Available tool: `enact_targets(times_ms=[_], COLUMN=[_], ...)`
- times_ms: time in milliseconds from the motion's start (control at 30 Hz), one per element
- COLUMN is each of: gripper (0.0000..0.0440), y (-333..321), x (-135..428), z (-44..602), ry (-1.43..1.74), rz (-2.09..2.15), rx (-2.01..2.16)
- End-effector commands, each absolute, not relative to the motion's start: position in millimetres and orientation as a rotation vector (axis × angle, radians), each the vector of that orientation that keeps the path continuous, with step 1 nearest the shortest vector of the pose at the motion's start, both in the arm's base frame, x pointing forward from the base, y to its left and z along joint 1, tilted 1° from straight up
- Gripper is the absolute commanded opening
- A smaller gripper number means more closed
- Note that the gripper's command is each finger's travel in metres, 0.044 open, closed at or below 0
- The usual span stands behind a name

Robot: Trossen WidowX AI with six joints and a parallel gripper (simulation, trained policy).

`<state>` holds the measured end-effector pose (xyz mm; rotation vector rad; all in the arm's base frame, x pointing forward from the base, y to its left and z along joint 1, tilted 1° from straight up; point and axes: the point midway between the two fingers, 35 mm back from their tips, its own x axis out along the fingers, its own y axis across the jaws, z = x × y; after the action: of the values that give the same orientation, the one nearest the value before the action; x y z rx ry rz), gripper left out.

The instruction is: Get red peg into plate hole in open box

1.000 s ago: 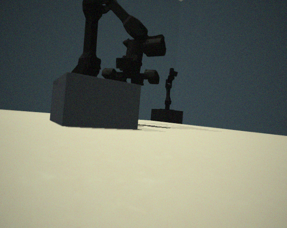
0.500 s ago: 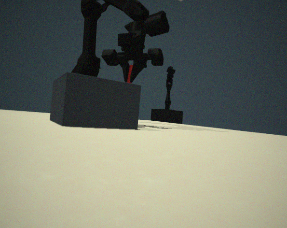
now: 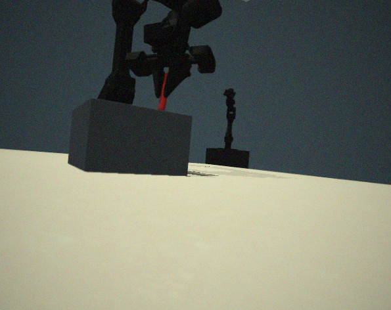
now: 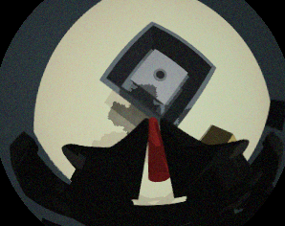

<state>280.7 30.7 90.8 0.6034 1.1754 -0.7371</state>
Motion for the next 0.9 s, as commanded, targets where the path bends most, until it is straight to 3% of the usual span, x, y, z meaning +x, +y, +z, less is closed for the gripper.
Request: enact_targets(times_ms=[0,867], gripper=[0.0,0.0008], y=[20.1,-45.5], x=[289.2,323.6], z=[92.0,53.4], ry=[1.168,1.187], rz=[-0.747,-0.841], rx=[0.622,0.744])
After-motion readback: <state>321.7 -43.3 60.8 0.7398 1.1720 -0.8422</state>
